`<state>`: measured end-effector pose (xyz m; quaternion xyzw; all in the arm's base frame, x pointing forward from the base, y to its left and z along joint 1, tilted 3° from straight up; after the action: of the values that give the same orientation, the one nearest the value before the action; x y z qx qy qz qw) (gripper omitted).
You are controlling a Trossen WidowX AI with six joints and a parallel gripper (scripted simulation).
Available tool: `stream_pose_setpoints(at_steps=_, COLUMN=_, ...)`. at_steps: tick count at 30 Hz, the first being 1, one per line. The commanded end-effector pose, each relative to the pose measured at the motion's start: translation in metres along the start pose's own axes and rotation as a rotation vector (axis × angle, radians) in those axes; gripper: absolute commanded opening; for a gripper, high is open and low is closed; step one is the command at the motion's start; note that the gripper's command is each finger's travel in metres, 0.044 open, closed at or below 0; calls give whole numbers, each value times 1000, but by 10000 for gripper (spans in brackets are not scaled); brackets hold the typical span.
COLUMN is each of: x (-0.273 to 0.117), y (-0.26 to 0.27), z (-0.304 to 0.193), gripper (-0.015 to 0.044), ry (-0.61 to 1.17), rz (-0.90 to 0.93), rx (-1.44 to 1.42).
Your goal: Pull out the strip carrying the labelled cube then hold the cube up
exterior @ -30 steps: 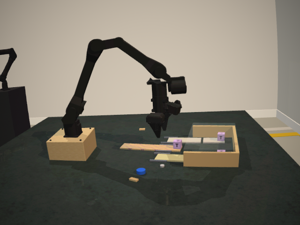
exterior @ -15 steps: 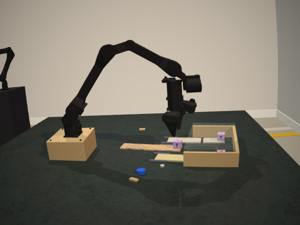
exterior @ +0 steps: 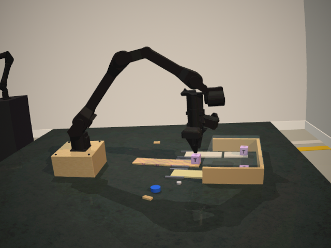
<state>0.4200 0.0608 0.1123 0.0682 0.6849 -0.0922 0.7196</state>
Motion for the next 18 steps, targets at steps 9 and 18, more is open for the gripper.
stream_pose_setpoints(at_steps=9, x=24, y=-1, z=-3, gripper=250, ry=15, rz=-6, rx=-6)
stream_pose_setpoints(at_steps=18, x=39, y=-1, z=-4, gripper=250, ry=15, rz=-6, rx=-6)
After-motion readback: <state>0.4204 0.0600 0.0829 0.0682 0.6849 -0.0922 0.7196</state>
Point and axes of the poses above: the point midway between the two fingers, 35 mm back from their tips, its own x axis out along the fingers, its own y axis across the jaws, z = x × y, the point moved 10 cm from there along -x, back along the fingers, and after that the axes turned 3 degrees about x, right-handed, at the moved point
